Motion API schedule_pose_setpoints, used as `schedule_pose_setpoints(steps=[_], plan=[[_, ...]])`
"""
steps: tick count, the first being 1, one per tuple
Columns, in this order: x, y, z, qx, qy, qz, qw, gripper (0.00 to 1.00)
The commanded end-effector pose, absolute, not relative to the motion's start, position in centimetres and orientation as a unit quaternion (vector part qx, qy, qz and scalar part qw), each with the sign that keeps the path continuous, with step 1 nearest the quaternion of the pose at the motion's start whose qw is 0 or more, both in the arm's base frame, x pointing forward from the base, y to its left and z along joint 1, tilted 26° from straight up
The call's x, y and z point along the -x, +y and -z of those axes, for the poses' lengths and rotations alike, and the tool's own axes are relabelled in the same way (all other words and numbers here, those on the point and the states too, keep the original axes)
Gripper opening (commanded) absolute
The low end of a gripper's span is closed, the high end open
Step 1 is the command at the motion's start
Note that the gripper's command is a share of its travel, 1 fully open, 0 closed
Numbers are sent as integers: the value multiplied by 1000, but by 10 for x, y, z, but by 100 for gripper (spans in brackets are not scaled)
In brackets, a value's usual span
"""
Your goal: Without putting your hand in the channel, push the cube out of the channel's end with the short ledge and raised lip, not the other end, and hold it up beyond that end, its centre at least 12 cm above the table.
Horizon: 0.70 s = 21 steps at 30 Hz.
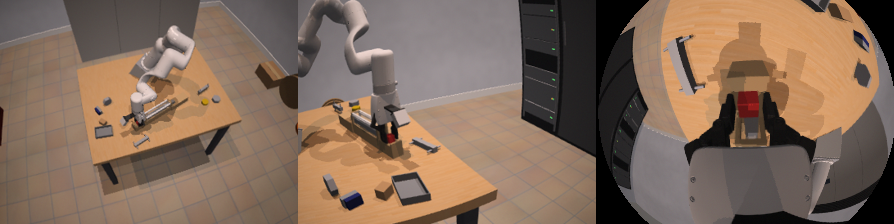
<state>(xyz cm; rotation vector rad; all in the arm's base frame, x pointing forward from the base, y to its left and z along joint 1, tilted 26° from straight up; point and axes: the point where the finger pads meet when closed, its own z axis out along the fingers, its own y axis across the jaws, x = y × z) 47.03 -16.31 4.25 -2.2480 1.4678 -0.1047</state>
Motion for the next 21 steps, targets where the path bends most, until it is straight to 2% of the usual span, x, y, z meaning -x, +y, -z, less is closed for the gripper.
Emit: schedule_pose_setpoints(steps=[1,6,7,21], plan=[[-472,-164,-43,815,532,40,226,43],[-472,-164,-43,815,532,40,226,43],[-472,-164,-43,815,532,40,226,0],[-472,-164,-43,815,532,40,226,0]])
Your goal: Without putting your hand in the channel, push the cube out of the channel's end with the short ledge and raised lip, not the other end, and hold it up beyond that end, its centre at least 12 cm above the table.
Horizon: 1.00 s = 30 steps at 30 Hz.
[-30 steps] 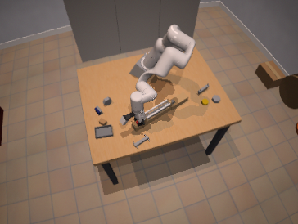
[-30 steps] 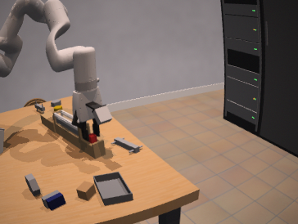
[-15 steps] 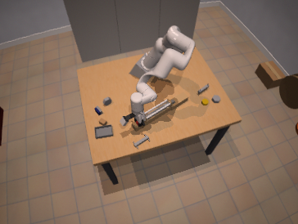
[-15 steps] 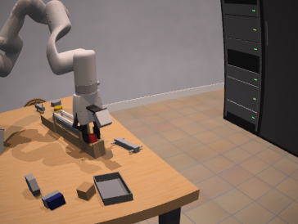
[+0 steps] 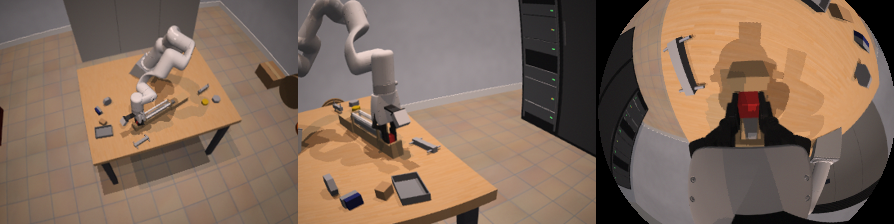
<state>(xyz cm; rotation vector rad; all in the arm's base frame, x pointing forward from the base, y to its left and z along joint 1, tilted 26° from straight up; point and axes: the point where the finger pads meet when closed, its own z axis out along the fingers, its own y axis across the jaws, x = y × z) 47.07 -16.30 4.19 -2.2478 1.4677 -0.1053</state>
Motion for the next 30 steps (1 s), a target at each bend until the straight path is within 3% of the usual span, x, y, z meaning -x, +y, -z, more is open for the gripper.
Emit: schedule_pose_setpoints(steps=[1,30], plan=[[-472,-164,-43,815,532,40,226,0],[-463,-173,-69,815,532,40,226,0]])
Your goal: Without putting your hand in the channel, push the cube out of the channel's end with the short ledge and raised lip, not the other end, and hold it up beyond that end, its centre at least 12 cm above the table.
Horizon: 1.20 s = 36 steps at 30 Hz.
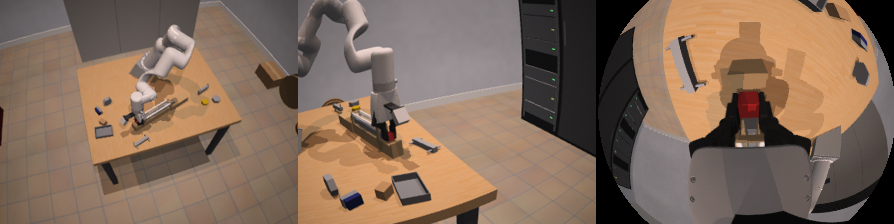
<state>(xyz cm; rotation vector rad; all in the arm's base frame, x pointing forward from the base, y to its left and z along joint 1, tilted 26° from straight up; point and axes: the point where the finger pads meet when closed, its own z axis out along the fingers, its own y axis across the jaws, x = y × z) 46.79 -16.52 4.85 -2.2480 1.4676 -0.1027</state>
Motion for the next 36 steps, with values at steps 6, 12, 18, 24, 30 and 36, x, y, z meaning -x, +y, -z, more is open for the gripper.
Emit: schedule_pose_setpoints(steps=[6,12,18,24,30,36], plan=[[-451,-186,-105,815,532,40,226,0],[-447,-190,-115,815,532,40,226,0],[-447,-190,-116,815,532,40,226,0],[-447,-190,-116,815,532,40,226,0],[-447,-190,-116,815,532,40,226,0],[-447,-190,-116,815,532,40,226,0]])
